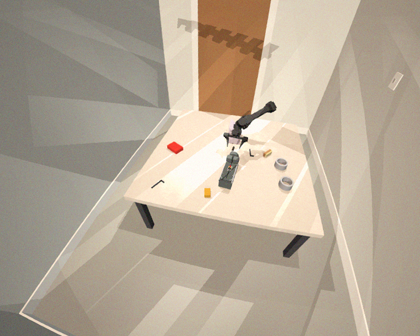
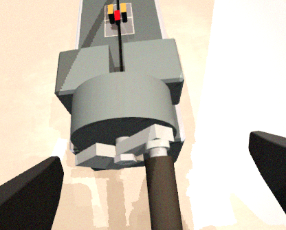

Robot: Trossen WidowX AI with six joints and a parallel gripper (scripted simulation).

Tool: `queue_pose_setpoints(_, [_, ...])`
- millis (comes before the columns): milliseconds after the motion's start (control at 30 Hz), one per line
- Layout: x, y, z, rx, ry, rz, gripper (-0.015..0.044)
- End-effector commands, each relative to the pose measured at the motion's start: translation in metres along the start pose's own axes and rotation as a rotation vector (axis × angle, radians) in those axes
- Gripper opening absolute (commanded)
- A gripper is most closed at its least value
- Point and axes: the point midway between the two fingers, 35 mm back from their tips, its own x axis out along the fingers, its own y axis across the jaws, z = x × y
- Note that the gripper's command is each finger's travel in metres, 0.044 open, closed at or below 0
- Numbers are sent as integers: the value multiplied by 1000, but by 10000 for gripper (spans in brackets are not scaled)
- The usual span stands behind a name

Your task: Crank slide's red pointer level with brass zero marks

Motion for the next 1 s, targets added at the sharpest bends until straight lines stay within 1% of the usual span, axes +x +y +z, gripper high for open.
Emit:
queue_pose_setpoints(0, [5, -3, -7, 14, 9, -9, 440])
queue_pose_setpoints(900, [31, -1, -38, 17, 6, -4, 440])
queue_pose_setpoints(967, [31, -1, -38, 17, 6, -4, 387])
